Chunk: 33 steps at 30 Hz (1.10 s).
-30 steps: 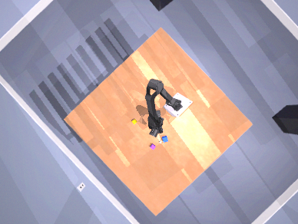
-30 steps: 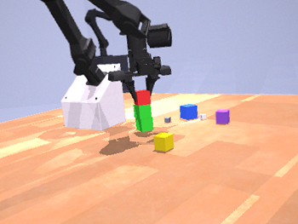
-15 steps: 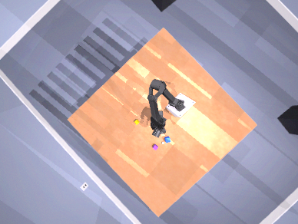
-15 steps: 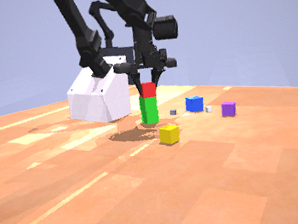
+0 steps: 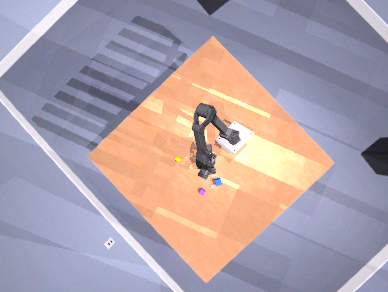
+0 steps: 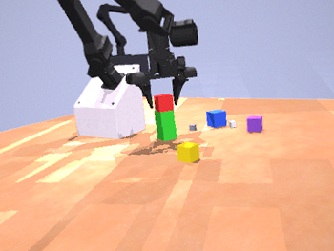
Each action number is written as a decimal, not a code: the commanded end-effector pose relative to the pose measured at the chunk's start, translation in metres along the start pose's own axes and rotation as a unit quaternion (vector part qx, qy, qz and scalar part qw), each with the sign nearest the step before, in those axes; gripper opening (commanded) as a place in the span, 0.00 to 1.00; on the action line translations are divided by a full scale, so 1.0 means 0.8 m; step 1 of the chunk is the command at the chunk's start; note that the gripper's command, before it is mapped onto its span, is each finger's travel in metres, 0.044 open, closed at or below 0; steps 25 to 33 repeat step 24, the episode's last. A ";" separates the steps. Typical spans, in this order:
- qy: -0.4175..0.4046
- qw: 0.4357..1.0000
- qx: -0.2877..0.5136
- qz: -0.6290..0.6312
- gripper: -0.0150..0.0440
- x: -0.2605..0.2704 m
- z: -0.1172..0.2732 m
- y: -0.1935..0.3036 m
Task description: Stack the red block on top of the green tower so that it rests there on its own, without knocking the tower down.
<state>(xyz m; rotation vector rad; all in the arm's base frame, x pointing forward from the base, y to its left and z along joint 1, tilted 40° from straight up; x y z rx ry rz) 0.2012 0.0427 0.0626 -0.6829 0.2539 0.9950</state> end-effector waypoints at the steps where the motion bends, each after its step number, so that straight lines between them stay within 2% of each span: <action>1: 0.000 1.000 0.000 -0.001 0.97 0.000 0.000 0.000; 2: 0.000 1.000 0.000 -0.001 1.00 0.000 0.000 0.000; 33: 0.000 1.000 0.000 -0.001 1.00 0.000 0.000 0.000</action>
Point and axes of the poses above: the point midway between the two fingers, 35 mm back from their tips, its own z axis back along the fingers, its own x axis across the jaws, y = z × x, the point moved 9 cm from there along z, back along the fingers, and after that the axes turned 2 degrees about -z, right-handed, at the moved point
